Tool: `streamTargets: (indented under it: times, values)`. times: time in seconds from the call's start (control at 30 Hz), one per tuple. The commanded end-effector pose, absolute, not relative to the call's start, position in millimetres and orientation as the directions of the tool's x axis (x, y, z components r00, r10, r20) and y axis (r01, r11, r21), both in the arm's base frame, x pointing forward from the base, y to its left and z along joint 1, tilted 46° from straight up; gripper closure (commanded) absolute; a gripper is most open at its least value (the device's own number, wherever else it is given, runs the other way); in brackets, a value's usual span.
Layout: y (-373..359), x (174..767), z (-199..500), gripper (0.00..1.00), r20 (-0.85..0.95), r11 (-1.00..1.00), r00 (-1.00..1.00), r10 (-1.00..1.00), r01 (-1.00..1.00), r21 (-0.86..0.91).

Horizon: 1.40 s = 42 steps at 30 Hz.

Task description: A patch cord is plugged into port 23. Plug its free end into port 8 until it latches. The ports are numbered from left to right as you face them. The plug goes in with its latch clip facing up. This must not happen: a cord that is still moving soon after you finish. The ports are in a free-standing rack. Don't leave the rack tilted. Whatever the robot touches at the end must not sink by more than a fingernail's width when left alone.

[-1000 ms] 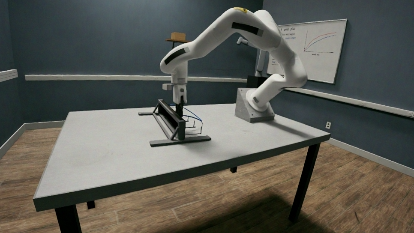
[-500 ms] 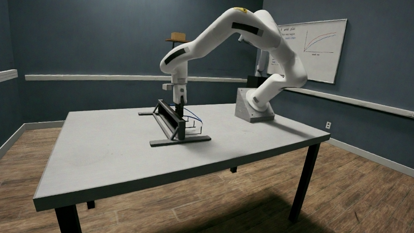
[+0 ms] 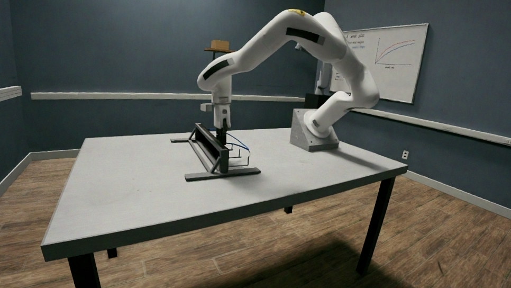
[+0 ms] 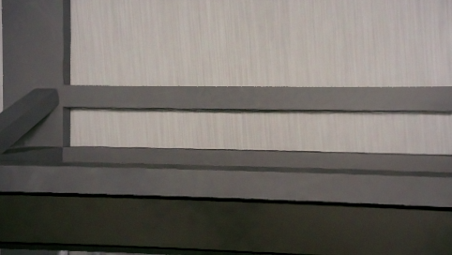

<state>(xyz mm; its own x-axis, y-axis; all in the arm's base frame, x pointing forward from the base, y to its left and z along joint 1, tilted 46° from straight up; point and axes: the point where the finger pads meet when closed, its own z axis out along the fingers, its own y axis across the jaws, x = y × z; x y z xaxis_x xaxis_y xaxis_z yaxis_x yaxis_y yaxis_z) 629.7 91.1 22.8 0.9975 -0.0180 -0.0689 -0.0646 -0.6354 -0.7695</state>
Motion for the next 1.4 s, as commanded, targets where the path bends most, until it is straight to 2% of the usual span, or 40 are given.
streamTargets:
  times: [0.0,1.37]
  values:
    - [90.4,630.5,23.5,0.61,-0.067,-0.636,0.998,-0.019,-0.064,-0.769]
    - [72.7,631.1,40.9,0.61,-0.067,-0.636,0.998,-0.019,-0.064,-0.769]
